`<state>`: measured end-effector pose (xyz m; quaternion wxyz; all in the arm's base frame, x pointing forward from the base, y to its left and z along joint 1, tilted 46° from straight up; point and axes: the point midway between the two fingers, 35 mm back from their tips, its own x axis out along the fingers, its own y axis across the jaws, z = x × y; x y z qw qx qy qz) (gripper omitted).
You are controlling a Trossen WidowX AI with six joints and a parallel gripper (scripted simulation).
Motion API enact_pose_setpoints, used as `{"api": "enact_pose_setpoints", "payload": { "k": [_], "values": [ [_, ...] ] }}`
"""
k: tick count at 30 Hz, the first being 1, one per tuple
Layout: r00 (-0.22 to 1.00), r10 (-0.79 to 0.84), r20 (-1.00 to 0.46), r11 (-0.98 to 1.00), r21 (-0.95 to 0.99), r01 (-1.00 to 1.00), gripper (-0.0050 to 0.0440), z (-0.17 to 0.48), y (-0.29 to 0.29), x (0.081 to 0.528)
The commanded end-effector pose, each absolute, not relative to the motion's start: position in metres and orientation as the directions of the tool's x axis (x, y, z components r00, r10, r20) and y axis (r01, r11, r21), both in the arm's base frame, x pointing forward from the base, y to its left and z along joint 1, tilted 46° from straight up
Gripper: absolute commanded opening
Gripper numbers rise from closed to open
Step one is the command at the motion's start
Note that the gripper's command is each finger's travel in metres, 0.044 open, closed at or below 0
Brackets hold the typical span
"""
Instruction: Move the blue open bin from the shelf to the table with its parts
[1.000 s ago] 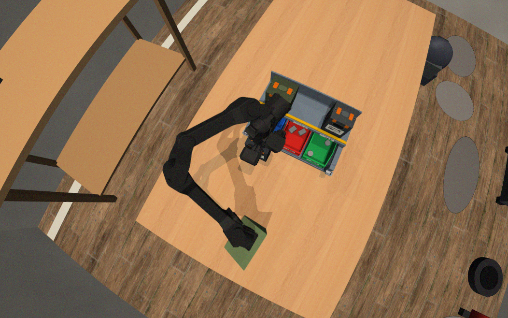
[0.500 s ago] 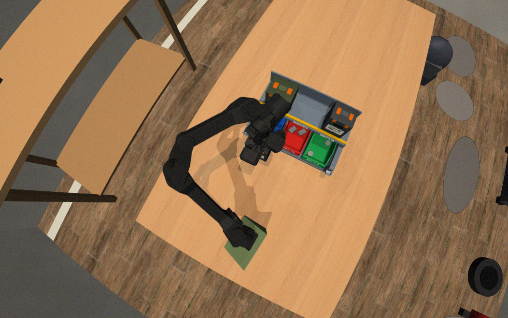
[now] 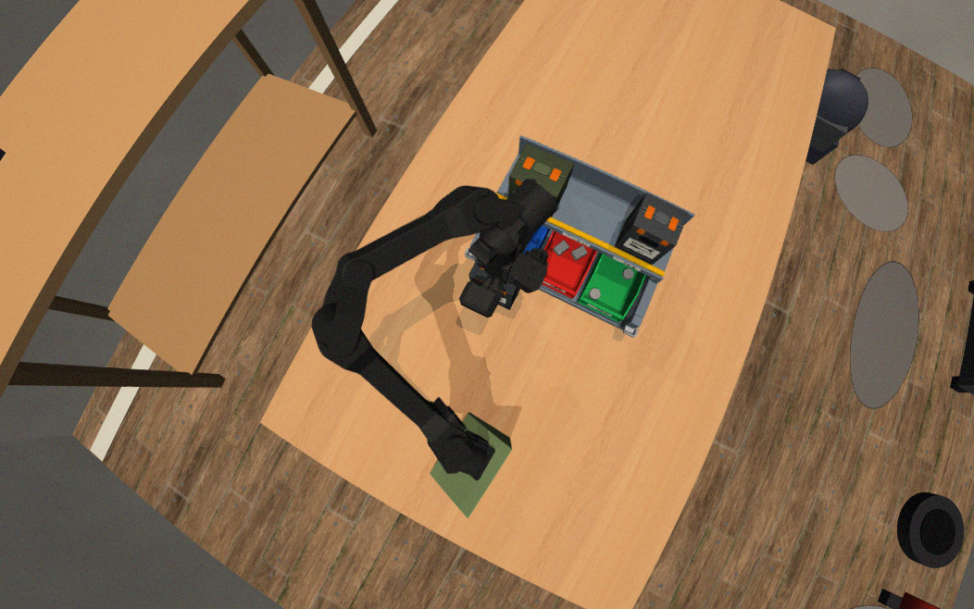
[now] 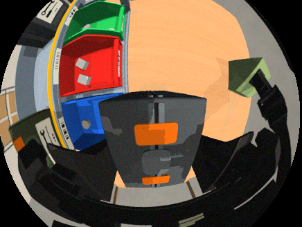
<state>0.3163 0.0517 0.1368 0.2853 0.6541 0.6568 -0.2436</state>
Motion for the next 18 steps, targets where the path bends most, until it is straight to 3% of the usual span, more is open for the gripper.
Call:
{"api": "enact_pose_setpoints", "payload": {
  "k": [1,18],
  "values": [
    [0.060,0.714,-0.697,0.001,0.087,0.996,0.0000,0.1471,0.0435,0.3176],
    [0.060,0.714,-0.697,0.001,0.087,0.996,0.0000,0.1471,0.0435,0.3177]
  ]
}}
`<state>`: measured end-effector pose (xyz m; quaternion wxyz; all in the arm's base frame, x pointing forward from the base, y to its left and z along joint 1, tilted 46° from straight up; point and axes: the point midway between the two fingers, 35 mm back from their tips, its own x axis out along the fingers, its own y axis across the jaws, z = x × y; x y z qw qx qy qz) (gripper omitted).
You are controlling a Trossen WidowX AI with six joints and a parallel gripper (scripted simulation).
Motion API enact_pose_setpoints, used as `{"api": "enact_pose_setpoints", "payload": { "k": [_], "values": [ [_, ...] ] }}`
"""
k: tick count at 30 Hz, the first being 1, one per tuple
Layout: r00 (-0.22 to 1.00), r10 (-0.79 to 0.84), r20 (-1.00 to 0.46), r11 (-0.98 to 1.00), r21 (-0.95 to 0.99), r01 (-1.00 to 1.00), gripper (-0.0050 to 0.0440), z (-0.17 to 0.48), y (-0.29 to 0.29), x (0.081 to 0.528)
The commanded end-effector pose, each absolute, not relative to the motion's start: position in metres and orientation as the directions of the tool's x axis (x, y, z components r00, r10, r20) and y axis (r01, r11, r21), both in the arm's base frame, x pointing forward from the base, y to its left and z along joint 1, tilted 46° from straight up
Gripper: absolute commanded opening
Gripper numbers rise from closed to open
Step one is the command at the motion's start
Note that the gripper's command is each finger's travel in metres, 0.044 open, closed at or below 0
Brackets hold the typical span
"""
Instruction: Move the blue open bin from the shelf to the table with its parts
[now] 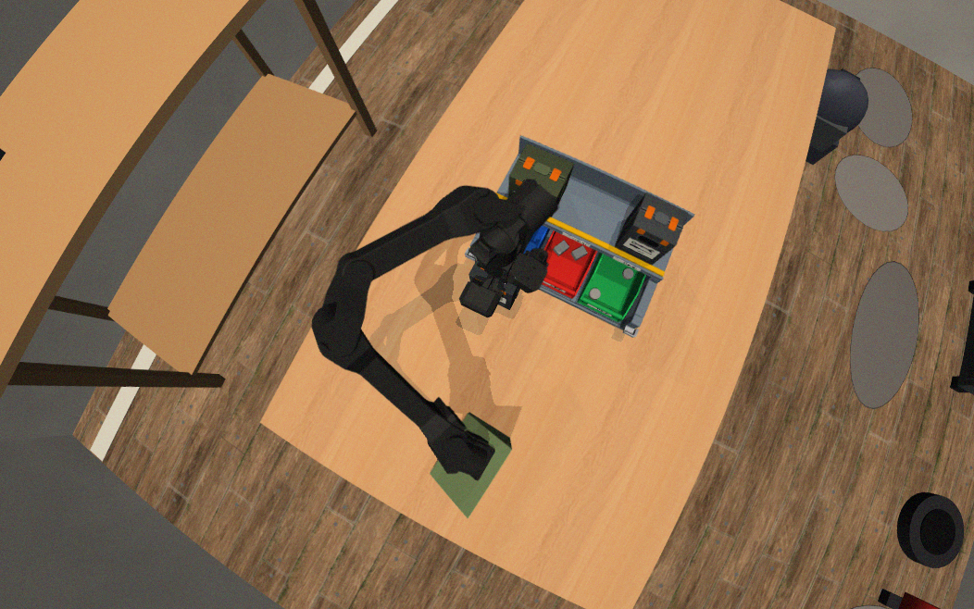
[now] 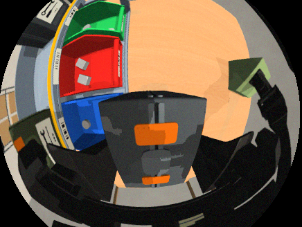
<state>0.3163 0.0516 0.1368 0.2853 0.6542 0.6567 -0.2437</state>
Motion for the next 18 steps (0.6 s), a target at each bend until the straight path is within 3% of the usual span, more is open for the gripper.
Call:
{"api": "enact_pose_setpoints", "payload": {
  "k": [1,18],
  "values": [
    [0.060,0.714,-0.697,0.001,0.087,0.996,0.0000,0.1471,0.0435,0.3177],
    [0.060,0.714,-0.697,0.001,0.087,0.996,0.0000,0.1471,0.0435,0.3177]
  ]
}}
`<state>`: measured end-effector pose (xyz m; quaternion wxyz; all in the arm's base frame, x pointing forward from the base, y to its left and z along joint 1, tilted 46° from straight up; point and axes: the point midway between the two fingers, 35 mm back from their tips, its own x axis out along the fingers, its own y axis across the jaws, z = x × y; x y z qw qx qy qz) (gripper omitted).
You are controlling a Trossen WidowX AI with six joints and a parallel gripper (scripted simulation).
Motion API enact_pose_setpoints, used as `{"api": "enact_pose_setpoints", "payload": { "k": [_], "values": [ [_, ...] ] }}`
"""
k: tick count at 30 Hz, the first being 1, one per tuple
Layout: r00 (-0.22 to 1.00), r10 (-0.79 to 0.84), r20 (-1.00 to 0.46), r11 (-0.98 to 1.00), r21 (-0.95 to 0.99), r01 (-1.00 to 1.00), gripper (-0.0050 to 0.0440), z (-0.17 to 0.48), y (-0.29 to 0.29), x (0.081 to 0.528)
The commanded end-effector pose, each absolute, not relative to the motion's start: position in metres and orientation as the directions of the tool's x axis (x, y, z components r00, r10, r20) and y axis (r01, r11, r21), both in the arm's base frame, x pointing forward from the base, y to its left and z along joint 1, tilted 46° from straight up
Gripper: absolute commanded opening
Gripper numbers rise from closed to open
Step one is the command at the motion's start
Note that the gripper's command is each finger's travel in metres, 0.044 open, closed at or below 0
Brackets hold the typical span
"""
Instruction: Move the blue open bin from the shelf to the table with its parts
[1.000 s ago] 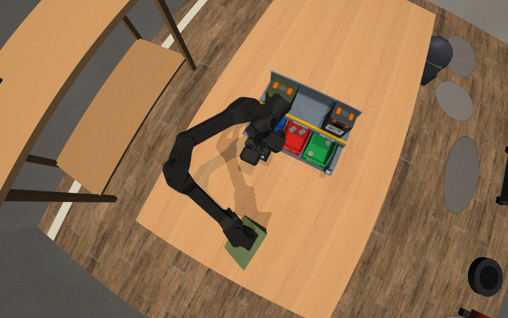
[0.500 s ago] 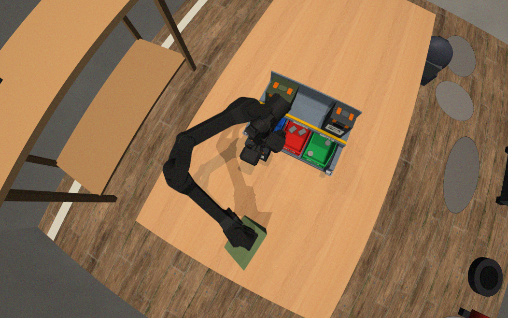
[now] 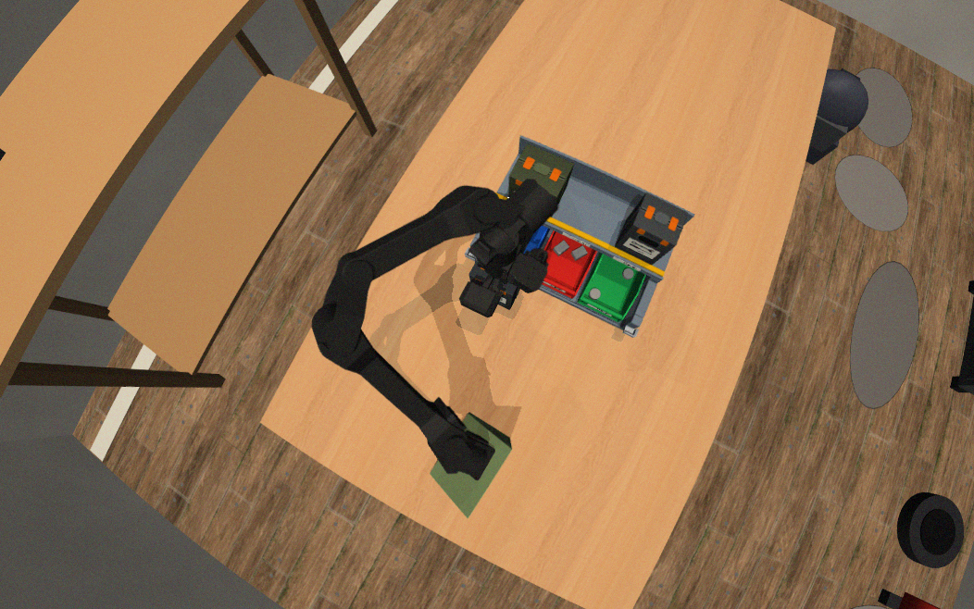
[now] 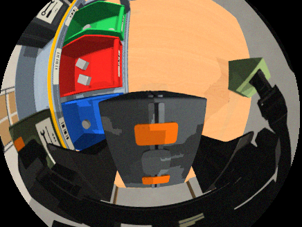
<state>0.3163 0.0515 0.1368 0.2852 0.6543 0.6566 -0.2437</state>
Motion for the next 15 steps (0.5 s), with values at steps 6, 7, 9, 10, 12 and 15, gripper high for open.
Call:
{"api": "enact_pose_setpoints", "payload": {
  "k": [6,7,9,10,12,15],
  "values": [
    [0.040,0.717,-0.696,0.018,0.076,0.997,0.0000,0.1430,0.0490,0.3177],
    [0.045,0.716,-0.696,0.014,0.079,0.997,0.0000,0.1441,0.0476,0.3177],
    [0.055,0.715,-0.697,0.005,0.084,0.996,0.0000,0.1461,0.0448,0.3177],
    [0.060,0.714,-0.697,0.001,0.087,0.996,0.0000,0.1471,0.0435,0.3177],
    [0.060,0.714,-0.697,0.001,0.087,0.996,0.0000,0.1471,0.0435,0.3177],
    [0.060,0.714,-0.697,0.001,0.087,0.996,0.0000,0.1471,0.0435,0.3177]
  ]
}}
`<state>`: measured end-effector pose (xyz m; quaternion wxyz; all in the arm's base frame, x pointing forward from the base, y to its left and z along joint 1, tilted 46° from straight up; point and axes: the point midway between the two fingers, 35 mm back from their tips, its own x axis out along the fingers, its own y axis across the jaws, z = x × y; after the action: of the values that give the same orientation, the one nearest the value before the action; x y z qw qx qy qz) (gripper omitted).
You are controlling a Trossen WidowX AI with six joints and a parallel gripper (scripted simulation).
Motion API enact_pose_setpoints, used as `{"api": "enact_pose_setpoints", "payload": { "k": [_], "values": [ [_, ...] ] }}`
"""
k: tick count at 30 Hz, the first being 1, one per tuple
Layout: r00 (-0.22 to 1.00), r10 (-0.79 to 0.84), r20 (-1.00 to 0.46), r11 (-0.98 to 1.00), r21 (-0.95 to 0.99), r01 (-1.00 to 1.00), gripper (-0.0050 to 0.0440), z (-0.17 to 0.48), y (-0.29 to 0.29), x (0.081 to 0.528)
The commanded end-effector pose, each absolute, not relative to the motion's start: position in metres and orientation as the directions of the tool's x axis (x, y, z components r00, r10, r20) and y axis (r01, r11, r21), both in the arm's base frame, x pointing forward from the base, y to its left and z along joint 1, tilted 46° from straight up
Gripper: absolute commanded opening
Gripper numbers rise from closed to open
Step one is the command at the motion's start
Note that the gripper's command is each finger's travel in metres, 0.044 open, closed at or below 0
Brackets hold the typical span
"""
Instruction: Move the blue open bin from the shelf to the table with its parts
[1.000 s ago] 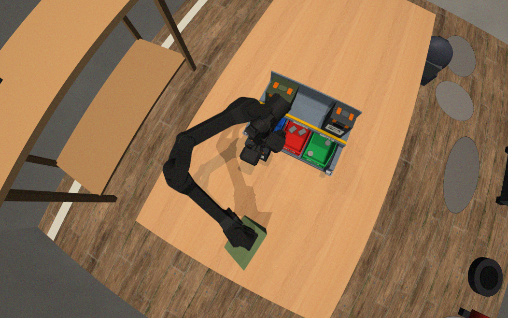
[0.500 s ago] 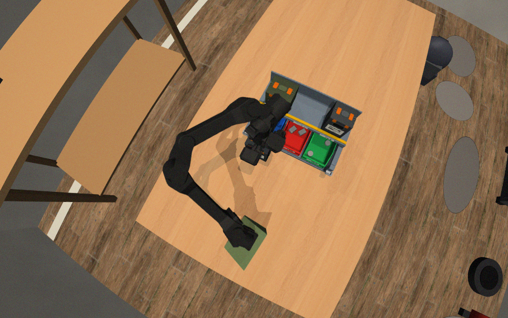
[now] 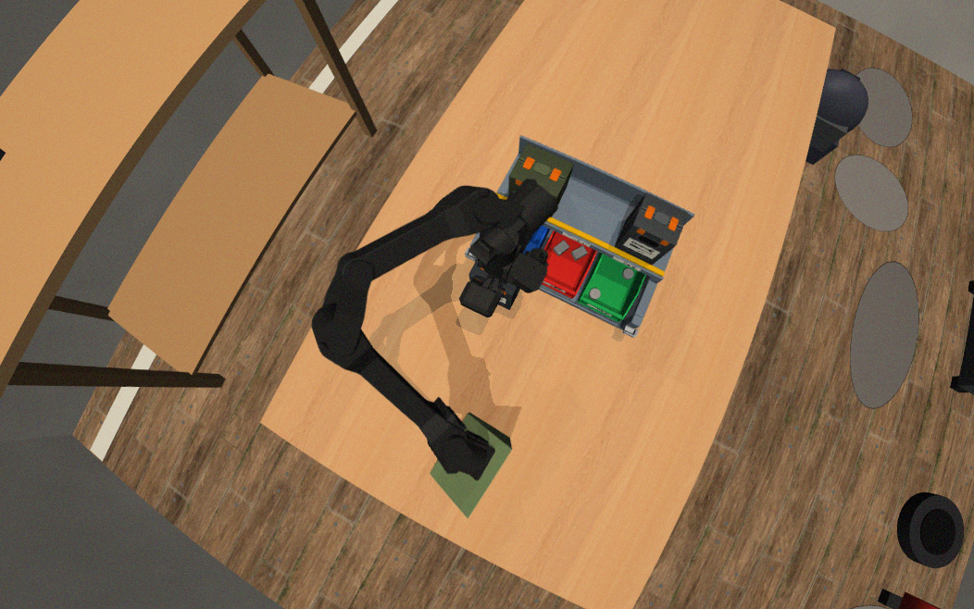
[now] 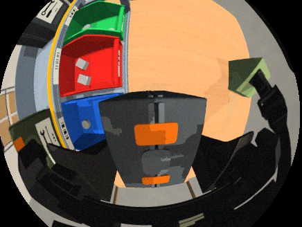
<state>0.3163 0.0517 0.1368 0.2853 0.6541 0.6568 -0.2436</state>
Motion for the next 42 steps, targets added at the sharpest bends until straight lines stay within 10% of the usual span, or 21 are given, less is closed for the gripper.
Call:
{"api": "enact_pose_setpoints", "payload": {
  "k": [1,42],
  "values": [
    [0.060,0.714,-0.697,0.001,0.087,0.996,0.0000,0.1471,0.0435,0.3177],
    [0.040,0.717,-0.696,0.018,0.076,0.997,0.0000,0.1430,0.0490,0.3177]
  ]
}}
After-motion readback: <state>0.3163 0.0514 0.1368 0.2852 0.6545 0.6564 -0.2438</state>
